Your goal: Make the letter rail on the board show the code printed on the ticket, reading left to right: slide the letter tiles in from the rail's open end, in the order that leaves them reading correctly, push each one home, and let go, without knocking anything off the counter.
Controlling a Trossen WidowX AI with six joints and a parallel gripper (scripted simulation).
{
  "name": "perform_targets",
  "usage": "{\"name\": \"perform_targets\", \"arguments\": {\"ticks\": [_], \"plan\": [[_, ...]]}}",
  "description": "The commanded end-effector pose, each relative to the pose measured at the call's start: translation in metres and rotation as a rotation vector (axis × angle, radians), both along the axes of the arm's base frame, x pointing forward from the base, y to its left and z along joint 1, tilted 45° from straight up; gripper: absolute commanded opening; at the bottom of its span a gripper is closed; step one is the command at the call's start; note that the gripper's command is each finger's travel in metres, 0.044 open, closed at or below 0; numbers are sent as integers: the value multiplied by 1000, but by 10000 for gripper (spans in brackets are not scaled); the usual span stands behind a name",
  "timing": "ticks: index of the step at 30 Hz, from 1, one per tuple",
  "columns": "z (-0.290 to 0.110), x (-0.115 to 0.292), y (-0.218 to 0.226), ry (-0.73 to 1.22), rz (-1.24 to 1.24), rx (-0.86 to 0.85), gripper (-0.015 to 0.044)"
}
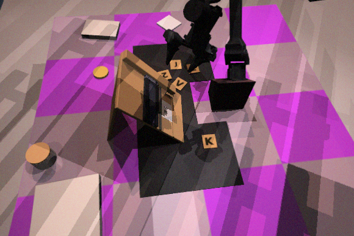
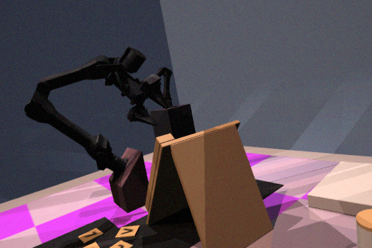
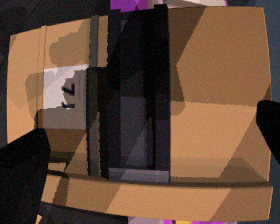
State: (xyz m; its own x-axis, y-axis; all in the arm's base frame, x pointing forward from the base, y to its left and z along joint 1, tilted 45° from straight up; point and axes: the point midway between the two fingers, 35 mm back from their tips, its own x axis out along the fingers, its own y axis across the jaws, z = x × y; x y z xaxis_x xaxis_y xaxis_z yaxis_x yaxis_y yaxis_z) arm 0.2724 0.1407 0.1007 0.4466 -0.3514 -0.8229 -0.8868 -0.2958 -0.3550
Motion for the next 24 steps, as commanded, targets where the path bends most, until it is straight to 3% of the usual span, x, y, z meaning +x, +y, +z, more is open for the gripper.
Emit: {"name": "perform_targets", "arguments": {"ticks": [1, 7, 17, 21, 24], "plan": [[0, 0, 0, 6, 5, -1, 440], [-15, -4, 29, 6, 5, 0, 440], [-15, -4, 29, 6, 5, 0, 440], [-13, 5, 11, -36, -124, 46, 340], [-9, 18, -27, -128, -383, 132, 340]]}}
